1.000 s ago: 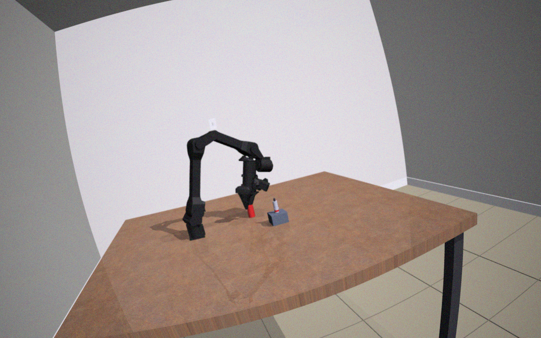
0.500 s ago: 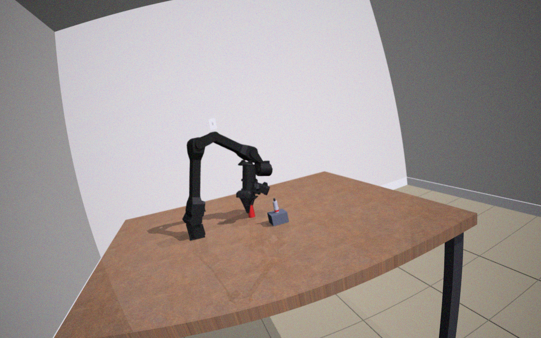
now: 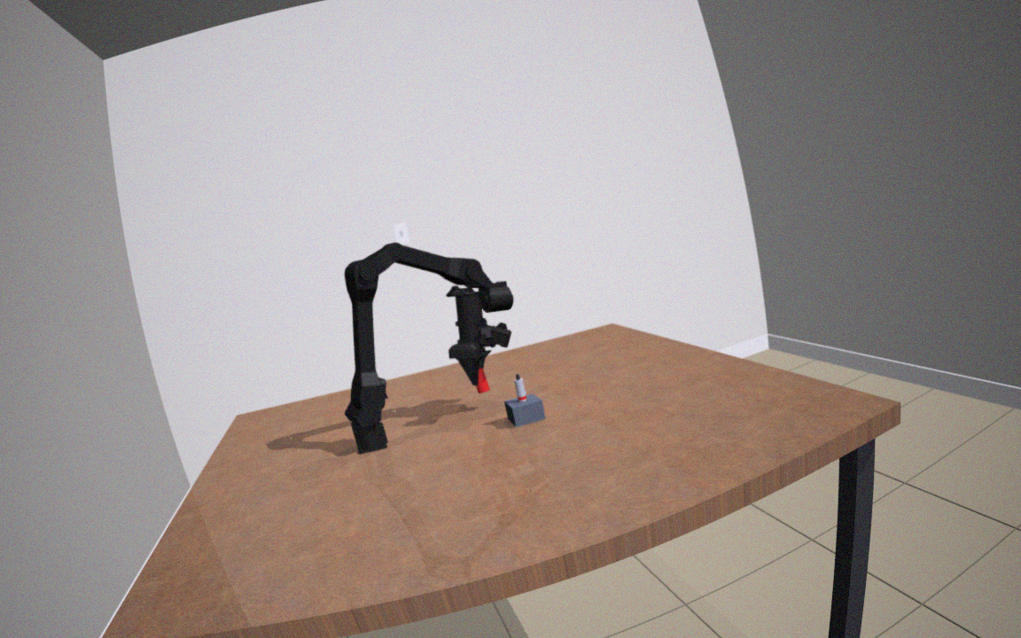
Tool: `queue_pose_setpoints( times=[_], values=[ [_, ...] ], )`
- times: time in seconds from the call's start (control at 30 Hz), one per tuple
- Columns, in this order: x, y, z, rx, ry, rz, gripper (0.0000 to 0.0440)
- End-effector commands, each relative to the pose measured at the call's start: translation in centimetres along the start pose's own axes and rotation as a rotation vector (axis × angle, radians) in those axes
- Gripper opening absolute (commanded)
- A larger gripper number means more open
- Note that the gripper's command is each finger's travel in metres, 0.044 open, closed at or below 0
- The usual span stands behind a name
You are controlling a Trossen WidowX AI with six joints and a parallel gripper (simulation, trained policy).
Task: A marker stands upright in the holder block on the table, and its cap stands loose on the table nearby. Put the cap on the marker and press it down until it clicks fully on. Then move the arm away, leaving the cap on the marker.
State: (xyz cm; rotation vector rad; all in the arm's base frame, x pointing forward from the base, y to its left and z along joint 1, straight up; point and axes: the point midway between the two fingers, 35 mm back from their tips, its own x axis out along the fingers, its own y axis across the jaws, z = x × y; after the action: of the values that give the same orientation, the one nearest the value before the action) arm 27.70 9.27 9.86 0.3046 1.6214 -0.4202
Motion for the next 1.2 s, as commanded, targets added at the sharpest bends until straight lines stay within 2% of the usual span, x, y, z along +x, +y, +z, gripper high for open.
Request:
queue_pose_setpoints(
  times=[0.0, 0.53, 1.17],
  values=[
    [-1.6, -0.2, 0.9, 0.014, -0.026, 0.024, 0.0053],
    [-5.5, -3.0, 4.7, 0.119, -0.049, 0.087, 0.0038],
    [-7.1, -8.2, 8.8, 0.271, -0.04, 0.092, 0.0008]
  ],
)
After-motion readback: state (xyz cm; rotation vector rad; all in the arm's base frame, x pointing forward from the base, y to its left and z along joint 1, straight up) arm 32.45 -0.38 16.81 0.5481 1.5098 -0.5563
